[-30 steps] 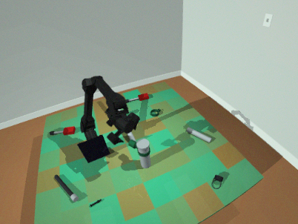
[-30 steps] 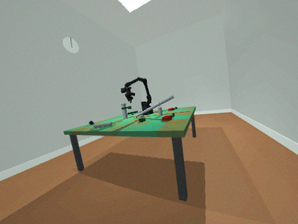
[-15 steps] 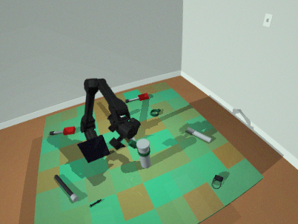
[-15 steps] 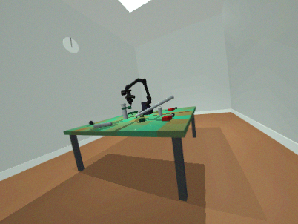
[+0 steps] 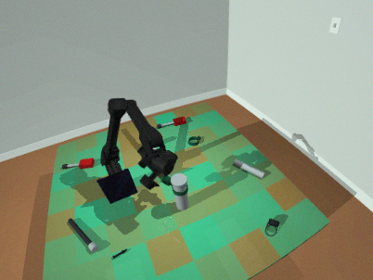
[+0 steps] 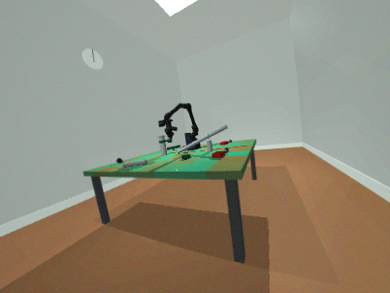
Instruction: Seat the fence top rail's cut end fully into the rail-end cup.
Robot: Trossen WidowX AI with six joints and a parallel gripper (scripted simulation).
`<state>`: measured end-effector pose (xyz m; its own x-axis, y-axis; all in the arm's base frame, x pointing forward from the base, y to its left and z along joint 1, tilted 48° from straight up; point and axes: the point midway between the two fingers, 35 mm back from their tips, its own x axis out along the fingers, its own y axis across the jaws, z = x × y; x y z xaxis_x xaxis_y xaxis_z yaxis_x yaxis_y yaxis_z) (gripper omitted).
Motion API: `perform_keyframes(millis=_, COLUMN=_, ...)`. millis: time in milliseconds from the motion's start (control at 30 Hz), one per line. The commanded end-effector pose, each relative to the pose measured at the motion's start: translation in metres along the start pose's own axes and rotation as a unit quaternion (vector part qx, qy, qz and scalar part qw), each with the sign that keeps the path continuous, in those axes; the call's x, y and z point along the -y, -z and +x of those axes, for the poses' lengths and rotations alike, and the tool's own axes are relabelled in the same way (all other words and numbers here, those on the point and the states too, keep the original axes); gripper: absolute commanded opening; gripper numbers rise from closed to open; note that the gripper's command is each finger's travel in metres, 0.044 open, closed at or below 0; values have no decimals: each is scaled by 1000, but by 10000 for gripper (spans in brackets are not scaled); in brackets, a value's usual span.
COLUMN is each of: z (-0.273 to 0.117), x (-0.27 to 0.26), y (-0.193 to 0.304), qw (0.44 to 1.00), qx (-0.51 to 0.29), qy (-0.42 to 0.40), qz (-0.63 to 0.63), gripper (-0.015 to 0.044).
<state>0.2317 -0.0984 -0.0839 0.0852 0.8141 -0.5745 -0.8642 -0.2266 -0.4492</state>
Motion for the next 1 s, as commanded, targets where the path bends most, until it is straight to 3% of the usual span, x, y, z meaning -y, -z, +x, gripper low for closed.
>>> perform_keyframes(millis=0, z=8, x=0, y=-1, qw=1000, qx=2, qy=0, qz=0, gripper=440)
perform_keyframes(millis=767, z=43, x=-1, y=-4, qw=1000, qx=-2, qy=-7, qz=-22, gripper=440)
perform_keyframes(millis=967, z=43, x=-1, y=-4, qw=1000, qx=-2, qy=-7, qz=-22, gripper=282)
